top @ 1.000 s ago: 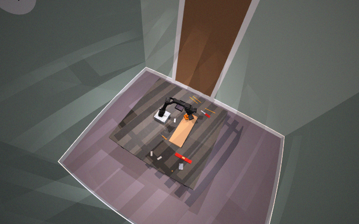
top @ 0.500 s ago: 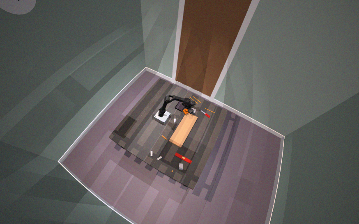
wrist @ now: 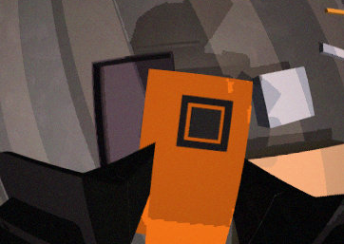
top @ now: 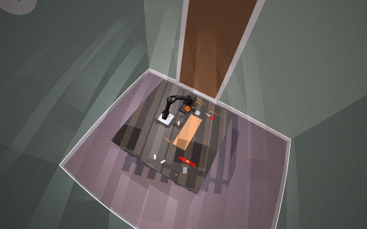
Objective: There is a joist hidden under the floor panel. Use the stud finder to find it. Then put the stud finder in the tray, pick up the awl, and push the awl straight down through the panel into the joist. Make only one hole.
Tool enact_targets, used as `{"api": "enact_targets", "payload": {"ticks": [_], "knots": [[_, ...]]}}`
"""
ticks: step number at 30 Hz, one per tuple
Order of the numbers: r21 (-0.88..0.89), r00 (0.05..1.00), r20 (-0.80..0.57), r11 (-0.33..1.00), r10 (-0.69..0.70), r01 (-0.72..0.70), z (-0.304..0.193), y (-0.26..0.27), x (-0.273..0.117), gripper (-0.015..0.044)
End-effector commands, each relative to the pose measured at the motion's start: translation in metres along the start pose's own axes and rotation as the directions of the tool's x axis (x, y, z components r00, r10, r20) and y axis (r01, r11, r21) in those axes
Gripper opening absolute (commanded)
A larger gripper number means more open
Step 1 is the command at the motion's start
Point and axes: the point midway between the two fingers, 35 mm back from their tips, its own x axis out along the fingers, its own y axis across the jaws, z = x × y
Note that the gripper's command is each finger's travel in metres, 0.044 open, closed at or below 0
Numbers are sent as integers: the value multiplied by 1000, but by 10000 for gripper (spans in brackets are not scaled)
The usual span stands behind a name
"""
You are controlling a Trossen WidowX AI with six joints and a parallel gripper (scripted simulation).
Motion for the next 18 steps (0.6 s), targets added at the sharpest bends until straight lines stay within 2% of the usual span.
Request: {"api": "enact_targets", "payload": {"ticks": [1, 10, 18], "knots": [[-57, 1000, 14, 998, 8, -7, 9, 21, -1, 0], [-189, 999, 11, 981, 49, -46, 18, 73, 6, 0], [-192, 999, 11, 980, 50, -47, 17, 74, 15, 0]]}}
